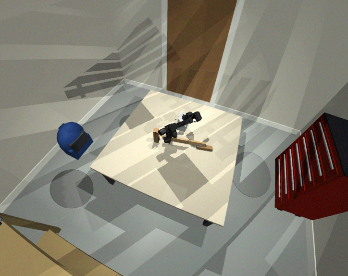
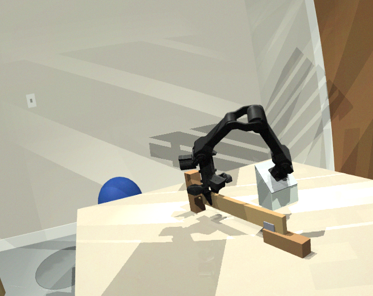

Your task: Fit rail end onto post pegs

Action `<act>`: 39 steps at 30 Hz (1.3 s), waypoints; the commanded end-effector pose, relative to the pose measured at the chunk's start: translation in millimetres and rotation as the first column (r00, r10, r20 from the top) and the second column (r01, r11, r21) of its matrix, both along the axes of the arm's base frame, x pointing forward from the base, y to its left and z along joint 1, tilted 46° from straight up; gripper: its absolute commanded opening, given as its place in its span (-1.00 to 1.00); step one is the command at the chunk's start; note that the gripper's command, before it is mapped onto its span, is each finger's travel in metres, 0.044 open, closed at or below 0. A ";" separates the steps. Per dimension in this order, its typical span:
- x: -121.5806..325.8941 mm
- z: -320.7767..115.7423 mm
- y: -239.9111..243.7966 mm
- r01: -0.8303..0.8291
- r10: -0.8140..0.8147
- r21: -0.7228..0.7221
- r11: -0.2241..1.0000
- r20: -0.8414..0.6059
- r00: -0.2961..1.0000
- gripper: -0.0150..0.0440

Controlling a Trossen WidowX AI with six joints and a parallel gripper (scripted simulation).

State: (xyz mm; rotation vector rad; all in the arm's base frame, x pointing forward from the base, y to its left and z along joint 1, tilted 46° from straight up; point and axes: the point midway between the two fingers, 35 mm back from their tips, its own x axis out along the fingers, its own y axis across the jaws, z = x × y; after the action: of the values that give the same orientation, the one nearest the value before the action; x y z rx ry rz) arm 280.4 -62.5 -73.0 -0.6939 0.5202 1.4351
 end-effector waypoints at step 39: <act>-0.5 -0.7 -1.9 0.010 -0.010 -0.002 1.000 0.012 1.000 -0.49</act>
State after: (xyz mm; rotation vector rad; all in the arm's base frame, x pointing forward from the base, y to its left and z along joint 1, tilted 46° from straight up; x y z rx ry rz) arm 280.4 -62.4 -73.6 -0.6969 0.5138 1.4258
